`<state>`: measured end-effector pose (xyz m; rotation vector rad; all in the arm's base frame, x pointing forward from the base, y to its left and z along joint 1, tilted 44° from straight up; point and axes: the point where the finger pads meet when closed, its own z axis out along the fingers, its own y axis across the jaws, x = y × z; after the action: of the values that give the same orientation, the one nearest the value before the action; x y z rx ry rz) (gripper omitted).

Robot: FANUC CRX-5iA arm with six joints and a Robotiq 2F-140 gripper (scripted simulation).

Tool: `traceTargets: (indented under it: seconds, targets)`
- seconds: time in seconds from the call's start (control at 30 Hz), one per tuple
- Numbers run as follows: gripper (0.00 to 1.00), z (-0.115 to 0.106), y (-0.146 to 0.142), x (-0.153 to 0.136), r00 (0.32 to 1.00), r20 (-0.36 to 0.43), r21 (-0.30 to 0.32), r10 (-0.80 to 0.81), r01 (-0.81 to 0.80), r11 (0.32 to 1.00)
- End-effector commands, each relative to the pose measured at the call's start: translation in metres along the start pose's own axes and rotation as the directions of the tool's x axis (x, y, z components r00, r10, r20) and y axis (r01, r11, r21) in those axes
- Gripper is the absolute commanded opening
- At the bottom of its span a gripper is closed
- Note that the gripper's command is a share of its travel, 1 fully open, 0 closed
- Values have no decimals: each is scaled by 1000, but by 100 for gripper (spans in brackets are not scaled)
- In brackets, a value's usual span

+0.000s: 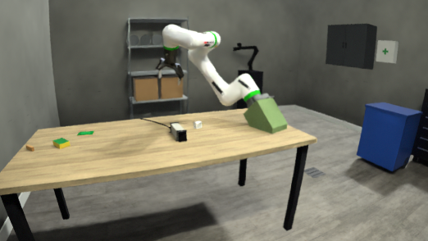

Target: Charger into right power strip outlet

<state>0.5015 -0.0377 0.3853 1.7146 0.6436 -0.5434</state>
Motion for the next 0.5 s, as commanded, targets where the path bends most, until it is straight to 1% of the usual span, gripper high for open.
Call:
traceTargets:
  seconds: [0.0,0.13,0.17,0.2,0.23,0.27,0.3,0.33,0.37,0.4,0.43,0.47]
  targets:
    - [100,2,-3,3,997,-15,0,82,-82,997]
    - [100,7,-14,12,961,-45,19,273,-272,962]
    - [100,7,-14,12,961,-45,19,273,-272,962]
    - [100,9,-17,15,943,-52,27,328,-327,945]
    - [100,9,-17,15,943,-52,27,328,-327,945]
    - [100,11,-20,18,921,-59,37,386,-385,922]
    - [100,11,-20,18,921,-59,37,386,-385,922]
    - [100,13,-24,21,893,-65,48,446,-444,895]
    - [100,13,-24,21,893,-65,48,446,-444,895]
    - [100,14,-28,24,859,-70,61,507,-504,862]
    - [100,14,-28,24,859,-70,61,507,-504,862]
    - [100,16,-32,27,819,-73,76,569,-564,822]
